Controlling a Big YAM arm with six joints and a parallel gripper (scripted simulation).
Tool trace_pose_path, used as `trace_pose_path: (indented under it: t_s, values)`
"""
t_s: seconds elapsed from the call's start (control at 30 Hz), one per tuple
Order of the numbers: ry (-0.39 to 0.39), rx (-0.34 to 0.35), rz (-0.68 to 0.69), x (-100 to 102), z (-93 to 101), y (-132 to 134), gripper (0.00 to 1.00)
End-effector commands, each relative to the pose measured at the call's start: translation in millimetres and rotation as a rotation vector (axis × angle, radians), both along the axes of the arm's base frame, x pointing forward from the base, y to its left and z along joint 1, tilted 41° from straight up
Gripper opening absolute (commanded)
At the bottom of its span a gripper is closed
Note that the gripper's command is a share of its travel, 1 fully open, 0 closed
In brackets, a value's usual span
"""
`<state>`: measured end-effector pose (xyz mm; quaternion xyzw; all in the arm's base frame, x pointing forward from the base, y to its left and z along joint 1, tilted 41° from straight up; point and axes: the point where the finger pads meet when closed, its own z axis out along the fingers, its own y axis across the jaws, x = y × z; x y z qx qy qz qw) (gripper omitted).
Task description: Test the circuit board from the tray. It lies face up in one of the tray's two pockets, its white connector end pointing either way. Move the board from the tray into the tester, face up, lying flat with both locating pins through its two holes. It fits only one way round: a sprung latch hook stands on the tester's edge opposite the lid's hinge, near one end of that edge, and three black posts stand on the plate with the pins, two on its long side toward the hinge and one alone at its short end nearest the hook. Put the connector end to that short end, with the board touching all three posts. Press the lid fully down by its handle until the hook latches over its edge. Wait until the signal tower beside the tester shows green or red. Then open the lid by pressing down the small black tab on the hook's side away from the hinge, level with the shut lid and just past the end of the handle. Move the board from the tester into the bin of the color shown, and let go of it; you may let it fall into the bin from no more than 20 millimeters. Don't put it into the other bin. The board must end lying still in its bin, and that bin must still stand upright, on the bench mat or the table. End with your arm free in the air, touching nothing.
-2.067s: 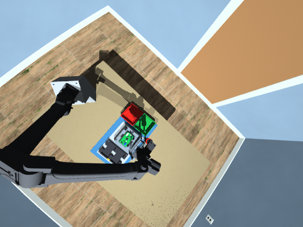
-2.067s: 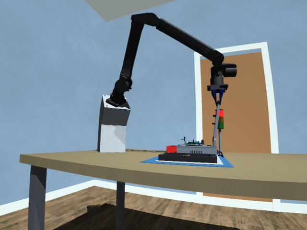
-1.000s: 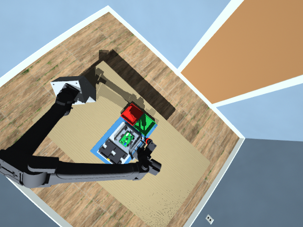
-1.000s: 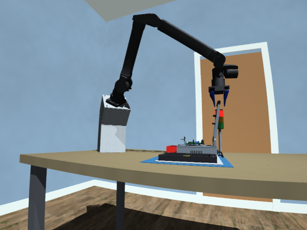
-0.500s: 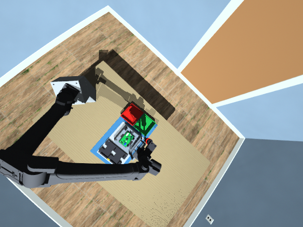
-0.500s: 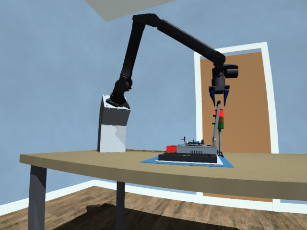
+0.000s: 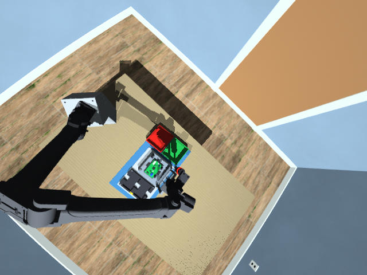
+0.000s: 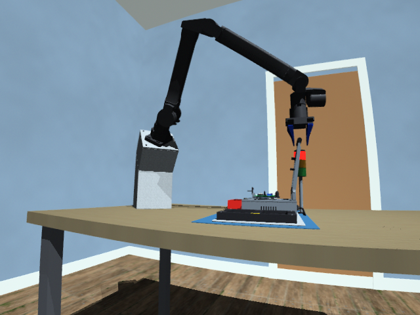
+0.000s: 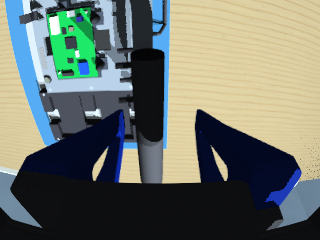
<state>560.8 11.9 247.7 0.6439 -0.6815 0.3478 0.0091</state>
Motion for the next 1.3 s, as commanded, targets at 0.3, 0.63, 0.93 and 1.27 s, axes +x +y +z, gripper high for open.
trace_pose_path:
  t_s: [0.3,0.63,0.93,1.27]
  values:
    - [-0.074,0.022,0.018,-9,59.9,28,0.48]
    - [-0.049,0.018,0.018,-21,71.4,45,0.48]
    - [-0.062,0.022,0.017,-27,83.7,47,0.92]
    - [-0.056,0.019,0.019,-27,81.3,46,0.92]
